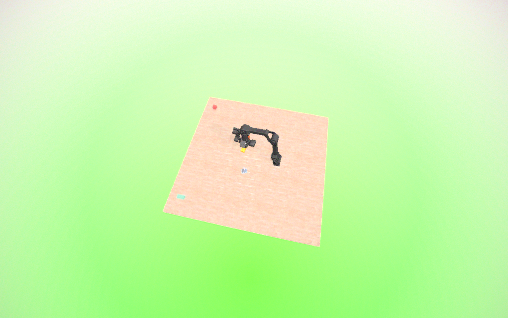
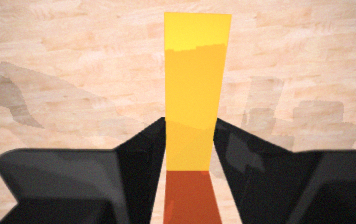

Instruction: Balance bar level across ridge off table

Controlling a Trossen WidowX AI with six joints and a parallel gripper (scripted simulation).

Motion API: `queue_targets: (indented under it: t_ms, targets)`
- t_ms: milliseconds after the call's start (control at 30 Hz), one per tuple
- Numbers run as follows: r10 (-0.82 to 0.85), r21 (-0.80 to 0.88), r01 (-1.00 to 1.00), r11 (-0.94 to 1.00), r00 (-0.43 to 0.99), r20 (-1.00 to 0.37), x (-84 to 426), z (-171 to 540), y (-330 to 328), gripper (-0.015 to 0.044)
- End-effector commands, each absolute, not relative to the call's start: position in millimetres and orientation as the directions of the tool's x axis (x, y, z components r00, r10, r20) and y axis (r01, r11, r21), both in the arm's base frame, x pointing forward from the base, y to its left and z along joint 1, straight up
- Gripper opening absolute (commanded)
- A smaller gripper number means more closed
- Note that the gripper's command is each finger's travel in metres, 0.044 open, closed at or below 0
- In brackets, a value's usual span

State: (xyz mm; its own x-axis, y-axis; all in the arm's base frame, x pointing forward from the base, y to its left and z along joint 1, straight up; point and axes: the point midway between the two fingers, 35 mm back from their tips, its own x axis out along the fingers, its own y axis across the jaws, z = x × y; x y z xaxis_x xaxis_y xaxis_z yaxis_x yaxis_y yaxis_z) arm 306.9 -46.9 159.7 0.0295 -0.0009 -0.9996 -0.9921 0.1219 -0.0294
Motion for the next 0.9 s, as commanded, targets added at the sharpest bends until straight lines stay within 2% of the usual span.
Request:
queue_targets:
  t_ms: [0, 867]
  targets:
    - [-0.003, -0.031, -0.981, 0.191, 0.031, -1.0, 310.2, 160.7, -33.8, 0.0]
    - [0.006, -0.021, -0.778, 0.627, 0.032, -0.999, 315.6, 162.2, 63.9, 0.0]
